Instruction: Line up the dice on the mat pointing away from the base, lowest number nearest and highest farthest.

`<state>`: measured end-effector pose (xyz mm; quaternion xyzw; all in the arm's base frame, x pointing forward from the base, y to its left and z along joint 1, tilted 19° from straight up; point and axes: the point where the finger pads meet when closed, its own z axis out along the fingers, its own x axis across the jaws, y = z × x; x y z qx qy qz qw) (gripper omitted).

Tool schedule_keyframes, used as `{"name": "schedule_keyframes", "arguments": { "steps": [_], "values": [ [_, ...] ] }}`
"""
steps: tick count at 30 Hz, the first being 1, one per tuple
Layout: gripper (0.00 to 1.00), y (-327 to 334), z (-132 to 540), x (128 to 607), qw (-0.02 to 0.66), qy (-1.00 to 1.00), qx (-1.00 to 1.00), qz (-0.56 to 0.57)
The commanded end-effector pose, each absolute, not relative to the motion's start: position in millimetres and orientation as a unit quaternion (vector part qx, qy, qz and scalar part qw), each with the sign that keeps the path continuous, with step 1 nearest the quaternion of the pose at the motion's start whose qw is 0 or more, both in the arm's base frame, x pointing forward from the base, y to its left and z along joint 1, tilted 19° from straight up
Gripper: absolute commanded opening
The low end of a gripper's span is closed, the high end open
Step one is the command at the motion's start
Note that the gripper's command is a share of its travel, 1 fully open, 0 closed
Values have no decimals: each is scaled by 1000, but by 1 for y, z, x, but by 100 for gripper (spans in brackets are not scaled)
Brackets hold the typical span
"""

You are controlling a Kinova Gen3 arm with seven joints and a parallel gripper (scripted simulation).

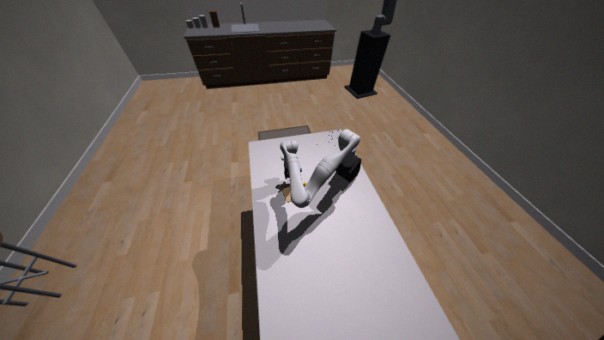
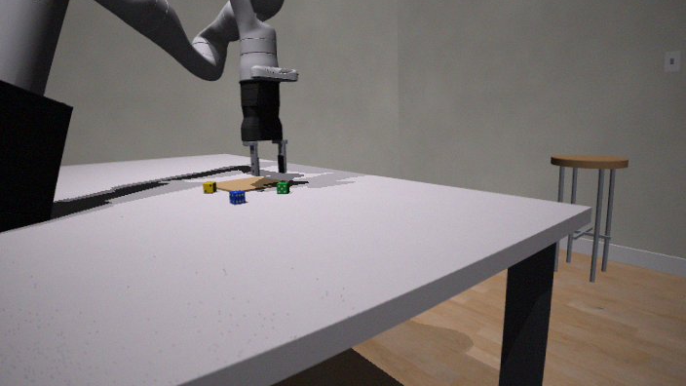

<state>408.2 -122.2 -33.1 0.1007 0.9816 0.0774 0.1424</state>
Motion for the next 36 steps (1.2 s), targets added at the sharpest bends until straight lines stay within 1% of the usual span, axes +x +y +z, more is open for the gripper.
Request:
{"name": "schedule_keyframes", "arguments": {
  "steps": [1, 19, 36],
  "values": [
    [100, -106, -34, 401, 142, 982, 98, 78],
    [100, -12, -39, 343, 142, 982, 98, 78],
    [100, -6, -40, 339, 142, 982, 98, 78]
  ]
}}
